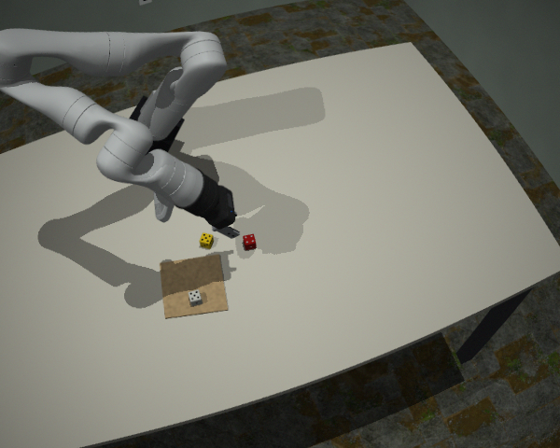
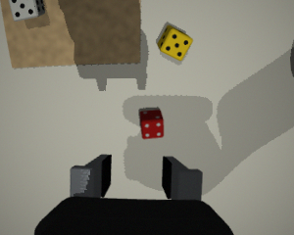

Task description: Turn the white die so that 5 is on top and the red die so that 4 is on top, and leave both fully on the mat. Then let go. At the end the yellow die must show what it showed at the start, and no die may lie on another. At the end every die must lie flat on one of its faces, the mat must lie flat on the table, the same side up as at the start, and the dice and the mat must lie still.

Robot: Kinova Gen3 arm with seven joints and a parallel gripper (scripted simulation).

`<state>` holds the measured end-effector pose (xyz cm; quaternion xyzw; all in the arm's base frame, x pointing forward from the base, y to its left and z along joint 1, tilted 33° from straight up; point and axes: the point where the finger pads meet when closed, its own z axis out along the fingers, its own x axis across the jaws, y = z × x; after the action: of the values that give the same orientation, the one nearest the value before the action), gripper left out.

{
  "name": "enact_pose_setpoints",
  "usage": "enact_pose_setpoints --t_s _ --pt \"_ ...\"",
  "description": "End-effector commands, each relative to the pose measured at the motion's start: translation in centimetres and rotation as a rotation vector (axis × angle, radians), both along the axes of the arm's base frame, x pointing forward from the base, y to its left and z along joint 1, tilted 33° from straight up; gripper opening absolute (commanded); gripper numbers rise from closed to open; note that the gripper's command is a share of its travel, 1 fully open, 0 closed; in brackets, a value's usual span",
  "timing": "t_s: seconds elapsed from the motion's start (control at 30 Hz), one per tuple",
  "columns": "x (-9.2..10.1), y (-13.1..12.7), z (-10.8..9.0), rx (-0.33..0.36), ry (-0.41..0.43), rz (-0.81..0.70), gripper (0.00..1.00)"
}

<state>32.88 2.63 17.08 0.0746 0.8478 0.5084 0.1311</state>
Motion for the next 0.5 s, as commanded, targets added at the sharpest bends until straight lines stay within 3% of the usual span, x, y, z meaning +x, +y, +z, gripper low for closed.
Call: enact_pose_setpoints --t_s 0.0,0.07,0.47 --pt "-0.1 0.3 0.5 -0.155 0.034 -0.016 0.79" --pt "-0.1 0.3 0.5 -0.155 0.034 -0.016 0.79" --pt "-0.8 3.3 2.1 -0.438 0.057 -0.082 0.79"
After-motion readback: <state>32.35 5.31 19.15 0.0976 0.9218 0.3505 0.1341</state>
